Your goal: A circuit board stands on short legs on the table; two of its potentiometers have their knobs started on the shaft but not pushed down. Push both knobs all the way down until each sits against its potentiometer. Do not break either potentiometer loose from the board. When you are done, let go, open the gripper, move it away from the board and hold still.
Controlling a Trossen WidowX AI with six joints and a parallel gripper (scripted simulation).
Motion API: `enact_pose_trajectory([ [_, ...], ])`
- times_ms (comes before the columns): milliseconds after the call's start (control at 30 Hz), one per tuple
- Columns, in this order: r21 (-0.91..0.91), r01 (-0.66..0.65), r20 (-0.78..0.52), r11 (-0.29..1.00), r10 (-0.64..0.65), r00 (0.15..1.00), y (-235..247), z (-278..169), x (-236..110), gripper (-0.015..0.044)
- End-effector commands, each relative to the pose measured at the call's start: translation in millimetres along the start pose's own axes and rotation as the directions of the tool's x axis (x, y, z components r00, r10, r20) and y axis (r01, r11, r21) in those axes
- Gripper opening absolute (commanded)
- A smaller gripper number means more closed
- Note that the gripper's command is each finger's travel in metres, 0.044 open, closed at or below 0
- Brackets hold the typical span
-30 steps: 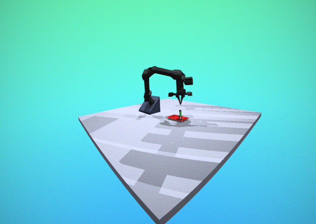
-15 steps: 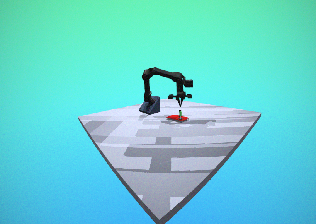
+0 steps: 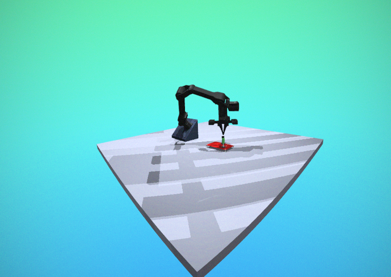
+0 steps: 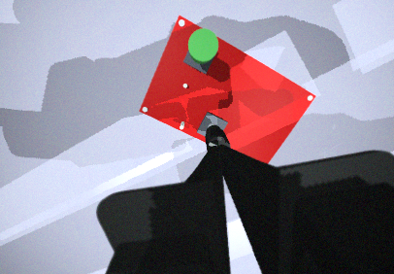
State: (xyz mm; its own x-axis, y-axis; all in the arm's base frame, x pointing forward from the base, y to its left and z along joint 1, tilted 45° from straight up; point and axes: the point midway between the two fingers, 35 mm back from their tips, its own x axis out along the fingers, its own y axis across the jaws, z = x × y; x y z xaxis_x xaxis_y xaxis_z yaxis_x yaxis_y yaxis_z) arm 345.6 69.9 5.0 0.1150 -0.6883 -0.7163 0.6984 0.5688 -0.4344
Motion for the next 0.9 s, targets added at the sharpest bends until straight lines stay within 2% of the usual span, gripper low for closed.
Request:
enact_pose_trajectory([
  [0, -0.012, 0.01, 0.002, 1.0, -0.01, 1.0, -1.5, -2.1, 5.2, 0.0],
  [867, -0.012, 0.01, 0.002, 1.0, -0.01, 1.0, -1.6, -2.0, 7.8, 0.0],
])
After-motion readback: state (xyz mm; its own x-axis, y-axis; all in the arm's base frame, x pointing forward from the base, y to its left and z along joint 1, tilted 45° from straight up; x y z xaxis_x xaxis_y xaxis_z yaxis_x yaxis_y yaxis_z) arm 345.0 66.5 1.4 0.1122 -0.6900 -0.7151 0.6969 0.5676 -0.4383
